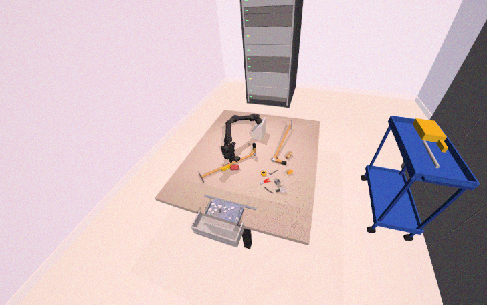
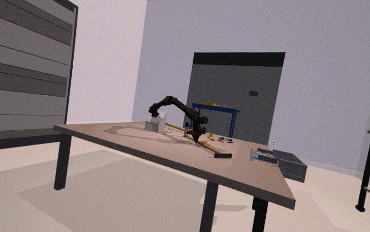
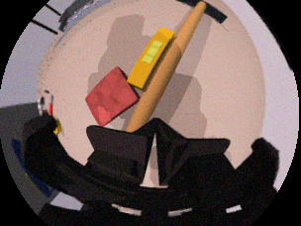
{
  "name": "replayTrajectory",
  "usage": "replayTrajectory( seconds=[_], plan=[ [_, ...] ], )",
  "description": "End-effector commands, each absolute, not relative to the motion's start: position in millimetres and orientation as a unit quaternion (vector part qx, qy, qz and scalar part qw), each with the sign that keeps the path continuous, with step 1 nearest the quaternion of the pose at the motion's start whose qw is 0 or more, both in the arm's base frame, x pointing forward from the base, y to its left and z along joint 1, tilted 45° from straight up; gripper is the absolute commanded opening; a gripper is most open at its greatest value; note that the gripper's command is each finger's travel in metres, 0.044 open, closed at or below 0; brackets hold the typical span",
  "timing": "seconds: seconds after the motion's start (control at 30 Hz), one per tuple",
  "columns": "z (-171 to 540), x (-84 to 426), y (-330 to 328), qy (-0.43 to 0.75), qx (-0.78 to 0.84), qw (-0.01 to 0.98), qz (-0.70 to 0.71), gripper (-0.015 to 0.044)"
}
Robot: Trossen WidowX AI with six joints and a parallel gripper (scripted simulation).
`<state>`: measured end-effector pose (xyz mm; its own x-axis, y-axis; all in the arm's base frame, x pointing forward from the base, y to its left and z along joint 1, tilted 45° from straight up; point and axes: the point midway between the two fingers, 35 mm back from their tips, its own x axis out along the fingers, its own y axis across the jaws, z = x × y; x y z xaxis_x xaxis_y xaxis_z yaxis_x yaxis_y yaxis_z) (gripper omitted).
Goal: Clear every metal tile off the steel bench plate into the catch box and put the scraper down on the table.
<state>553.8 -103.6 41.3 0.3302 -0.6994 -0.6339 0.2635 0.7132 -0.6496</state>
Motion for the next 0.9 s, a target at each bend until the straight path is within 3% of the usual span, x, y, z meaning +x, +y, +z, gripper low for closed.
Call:
replayTrajectory(
  seconds=[0.0, 0.87],
  plan=[
    [40, 558, -98, 0.487, -0.221, 0.788, -0.306, 0.0000],
    [27, 573, -82, 0.487, -0.221, 0.788, -0.305, 0.0000]
  ],
)
